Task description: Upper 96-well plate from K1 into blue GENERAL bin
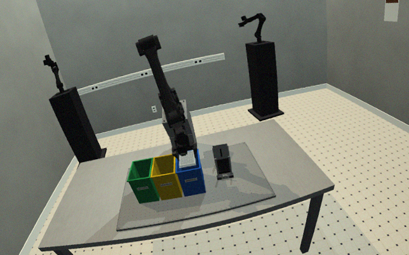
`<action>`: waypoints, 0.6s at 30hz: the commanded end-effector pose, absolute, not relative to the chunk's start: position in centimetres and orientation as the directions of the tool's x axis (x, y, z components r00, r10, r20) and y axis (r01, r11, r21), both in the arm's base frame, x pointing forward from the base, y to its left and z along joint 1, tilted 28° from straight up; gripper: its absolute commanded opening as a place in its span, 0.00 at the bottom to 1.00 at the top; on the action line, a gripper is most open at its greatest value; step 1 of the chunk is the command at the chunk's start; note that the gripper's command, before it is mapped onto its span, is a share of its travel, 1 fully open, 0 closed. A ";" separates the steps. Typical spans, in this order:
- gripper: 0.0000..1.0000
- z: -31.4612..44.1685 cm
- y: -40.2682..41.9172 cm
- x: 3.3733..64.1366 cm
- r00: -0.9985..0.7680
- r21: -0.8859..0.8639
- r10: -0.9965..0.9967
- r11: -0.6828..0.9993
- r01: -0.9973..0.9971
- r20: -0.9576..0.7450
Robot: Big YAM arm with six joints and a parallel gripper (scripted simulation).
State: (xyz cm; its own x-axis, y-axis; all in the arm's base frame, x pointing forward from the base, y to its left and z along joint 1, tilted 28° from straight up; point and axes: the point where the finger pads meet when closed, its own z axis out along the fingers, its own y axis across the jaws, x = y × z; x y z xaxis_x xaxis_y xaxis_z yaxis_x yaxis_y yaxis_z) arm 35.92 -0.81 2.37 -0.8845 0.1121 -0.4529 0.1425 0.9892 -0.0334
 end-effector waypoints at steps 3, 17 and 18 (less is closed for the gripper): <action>0.00 2.6 -1.0 37.2 -0.873 -0.030 0.109 0.990 0.140 -0.476; 0.00 2.0 -1.1 37.4 -0.870 -0.029 0.111 0.989 0.142 -0.480; 0.00 2.1 -1.2 37.5 -0.868 -0.028 0.112 0.989 0.143 -0.483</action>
